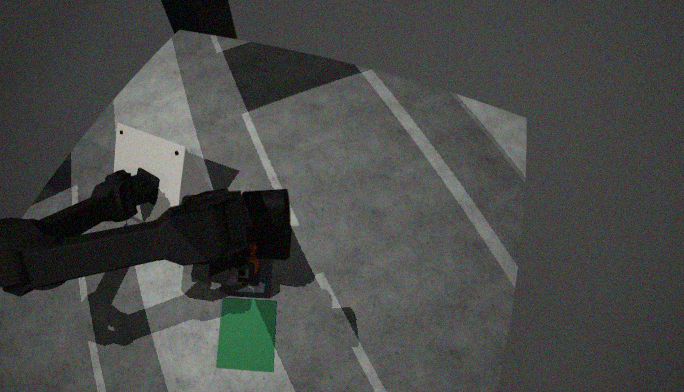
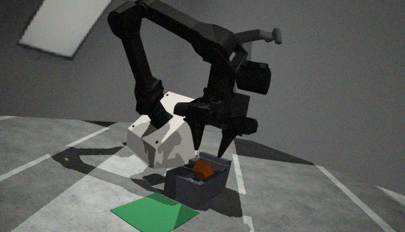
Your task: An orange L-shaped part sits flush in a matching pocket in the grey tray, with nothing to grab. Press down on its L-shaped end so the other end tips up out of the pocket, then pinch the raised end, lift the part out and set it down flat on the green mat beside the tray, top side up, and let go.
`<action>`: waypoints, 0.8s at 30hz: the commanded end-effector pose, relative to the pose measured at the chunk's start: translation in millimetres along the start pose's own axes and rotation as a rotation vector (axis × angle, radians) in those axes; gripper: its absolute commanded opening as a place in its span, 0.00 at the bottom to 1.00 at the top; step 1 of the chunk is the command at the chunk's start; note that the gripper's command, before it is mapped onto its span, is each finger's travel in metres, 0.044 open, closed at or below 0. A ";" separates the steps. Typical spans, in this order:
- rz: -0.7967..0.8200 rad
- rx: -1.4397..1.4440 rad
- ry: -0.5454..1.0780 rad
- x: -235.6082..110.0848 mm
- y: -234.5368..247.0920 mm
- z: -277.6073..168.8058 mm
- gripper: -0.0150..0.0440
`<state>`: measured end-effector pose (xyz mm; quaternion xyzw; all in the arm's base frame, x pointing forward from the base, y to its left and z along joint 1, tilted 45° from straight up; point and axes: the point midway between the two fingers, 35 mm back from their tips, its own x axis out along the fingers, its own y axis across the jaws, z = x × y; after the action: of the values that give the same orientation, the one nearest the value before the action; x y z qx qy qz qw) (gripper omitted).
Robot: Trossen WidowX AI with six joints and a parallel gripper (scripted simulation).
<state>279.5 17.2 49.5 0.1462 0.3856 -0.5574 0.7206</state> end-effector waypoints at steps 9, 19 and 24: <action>0.004 -0.006 -0.005 17.2 1.4 -0.4 0.73; 0.004 -0.006 -0.006 33.4 1.3 -0.1 0.73; 0.003 -0.006 -0.006 41.4 0.8 0.1 0.73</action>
<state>284.7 -7.6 23.4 0.1480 0.3837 -0.5552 0.7229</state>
